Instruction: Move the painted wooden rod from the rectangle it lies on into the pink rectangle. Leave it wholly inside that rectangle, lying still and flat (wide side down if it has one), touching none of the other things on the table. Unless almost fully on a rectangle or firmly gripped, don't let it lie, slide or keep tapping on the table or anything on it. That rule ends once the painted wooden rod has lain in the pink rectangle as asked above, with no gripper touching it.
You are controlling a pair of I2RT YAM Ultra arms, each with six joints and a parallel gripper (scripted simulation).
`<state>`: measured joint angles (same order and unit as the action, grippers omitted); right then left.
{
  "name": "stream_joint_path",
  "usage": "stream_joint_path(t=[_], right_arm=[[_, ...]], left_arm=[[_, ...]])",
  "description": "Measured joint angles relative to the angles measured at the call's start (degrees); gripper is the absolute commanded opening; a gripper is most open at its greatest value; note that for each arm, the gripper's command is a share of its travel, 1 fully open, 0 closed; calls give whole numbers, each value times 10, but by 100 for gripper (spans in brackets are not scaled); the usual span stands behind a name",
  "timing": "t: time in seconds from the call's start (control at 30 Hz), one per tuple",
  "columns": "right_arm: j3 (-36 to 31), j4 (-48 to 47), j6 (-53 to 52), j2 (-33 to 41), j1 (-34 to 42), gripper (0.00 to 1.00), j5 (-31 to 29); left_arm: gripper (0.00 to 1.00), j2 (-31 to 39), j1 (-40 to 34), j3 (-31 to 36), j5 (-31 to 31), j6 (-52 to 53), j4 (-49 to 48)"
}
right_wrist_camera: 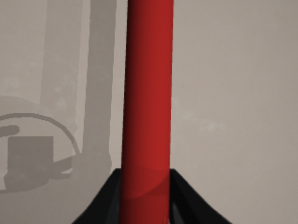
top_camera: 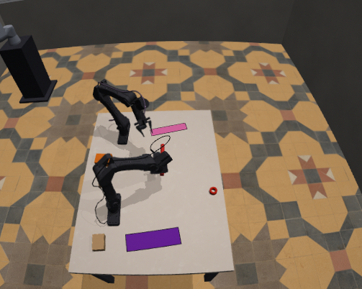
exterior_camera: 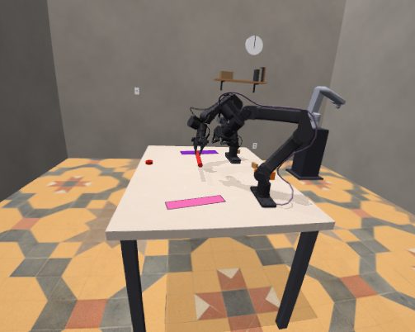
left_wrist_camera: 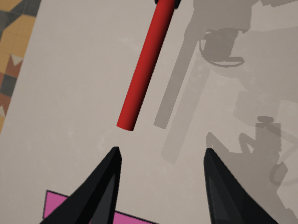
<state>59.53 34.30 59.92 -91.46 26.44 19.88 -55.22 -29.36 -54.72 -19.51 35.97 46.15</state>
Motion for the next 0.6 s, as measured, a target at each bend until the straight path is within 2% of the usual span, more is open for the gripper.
stream_joint_path(t=[0.13,0.43,0.6], right_arm=[[0,0,0,0,0,19,0],[0,0,0,0,0,19,0],[0,0,0,0,0,19,0]], left_arm=[[57,-72,16,-33,-19,61,30],[57,-308,67,-143,-54,204,73],[57,-377,79,-178,-62,254,94]])
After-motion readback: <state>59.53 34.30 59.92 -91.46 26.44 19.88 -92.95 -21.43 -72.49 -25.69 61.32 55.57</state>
